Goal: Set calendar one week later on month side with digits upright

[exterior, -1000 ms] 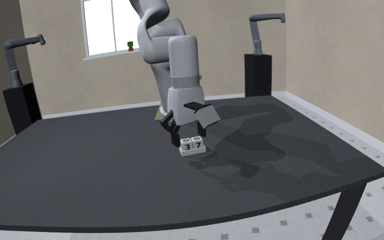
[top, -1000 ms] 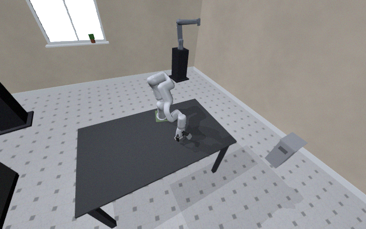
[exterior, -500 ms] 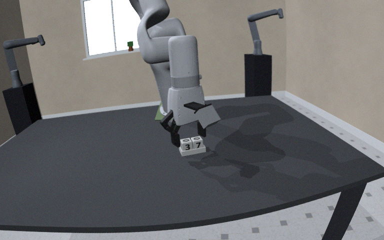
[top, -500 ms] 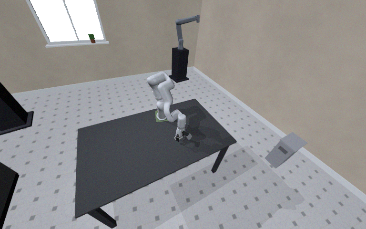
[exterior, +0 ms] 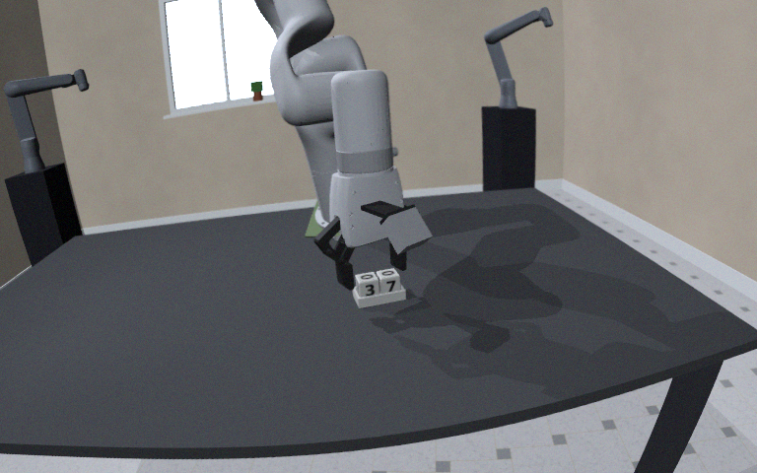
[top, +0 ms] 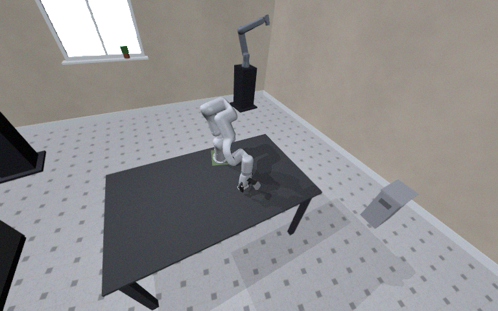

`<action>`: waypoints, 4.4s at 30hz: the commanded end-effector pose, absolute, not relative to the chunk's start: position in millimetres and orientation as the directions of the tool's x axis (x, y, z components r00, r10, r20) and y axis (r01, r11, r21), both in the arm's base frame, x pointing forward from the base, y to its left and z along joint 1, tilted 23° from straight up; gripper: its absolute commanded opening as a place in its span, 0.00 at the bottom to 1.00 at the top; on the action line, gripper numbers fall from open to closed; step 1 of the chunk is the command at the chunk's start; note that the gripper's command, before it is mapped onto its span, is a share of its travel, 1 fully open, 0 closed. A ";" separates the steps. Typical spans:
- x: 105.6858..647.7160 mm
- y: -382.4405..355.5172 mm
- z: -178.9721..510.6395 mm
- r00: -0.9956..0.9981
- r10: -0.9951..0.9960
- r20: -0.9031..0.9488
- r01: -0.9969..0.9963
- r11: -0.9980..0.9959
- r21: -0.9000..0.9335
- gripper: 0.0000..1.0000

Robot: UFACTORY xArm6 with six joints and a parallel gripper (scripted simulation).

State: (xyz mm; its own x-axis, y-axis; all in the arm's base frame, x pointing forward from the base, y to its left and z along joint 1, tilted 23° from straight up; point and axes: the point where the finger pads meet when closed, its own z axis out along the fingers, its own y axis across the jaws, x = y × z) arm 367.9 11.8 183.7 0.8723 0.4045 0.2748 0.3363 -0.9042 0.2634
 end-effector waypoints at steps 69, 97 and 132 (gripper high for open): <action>318.2 -25.8 171.3 0.604 -0.720 0.342 -0.712 -0.680 -0.175 1.00; 296.6 -41.9 165.4 0.368 -0.888 0.276 -0.858 -0.439 -0.267 1.00; 296.6 -41.9 165.4 0.368 -0.888 0.276 -0.858 -0.439 -0.267 1.00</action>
State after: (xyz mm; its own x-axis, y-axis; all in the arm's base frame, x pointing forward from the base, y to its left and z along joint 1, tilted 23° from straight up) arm 295.7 -41.8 164.1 0.3687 -0.8880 0.2747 -0.8588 -0.4385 -0.2648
